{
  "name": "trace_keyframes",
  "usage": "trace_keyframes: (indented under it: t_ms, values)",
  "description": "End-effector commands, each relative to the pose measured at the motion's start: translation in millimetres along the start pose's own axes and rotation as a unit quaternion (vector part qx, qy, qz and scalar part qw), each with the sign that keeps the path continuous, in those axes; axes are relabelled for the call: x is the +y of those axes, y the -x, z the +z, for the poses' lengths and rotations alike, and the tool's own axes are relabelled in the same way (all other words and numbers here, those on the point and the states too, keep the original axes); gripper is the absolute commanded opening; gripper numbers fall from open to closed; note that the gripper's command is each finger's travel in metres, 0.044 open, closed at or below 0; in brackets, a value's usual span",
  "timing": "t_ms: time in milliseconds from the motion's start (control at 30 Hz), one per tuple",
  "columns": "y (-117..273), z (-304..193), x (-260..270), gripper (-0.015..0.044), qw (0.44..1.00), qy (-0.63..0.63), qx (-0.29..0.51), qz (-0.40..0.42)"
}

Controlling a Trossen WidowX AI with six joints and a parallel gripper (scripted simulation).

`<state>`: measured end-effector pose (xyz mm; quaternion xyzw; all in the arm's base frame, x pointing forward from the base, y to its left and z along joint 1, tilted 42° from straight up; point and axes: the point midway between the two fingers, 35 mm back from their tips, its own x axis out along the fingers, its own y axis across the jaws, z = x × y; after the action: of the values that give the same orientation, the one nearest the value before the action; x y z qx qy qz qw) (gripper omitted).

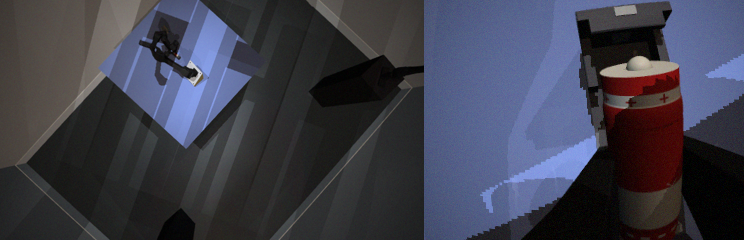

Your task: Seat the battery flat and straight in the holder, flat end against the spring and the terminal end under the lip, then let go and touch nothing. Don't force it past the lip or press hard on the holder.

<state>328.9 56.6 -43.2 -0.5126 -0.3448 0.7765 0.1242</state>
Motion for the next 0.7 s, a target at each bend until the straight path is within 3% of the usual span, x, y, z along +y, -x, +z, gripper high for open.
trace_keyframes:
  t_ms: [0, 667]
  values:
    - [0.2, -5.6, 1.4, 0.0079, 1.000, 0.003, 0.023, 0.003]
    - [-3.0, -4.6, 2.9, 0.0079, 0.998, 0.002, 0.067, 0.006]
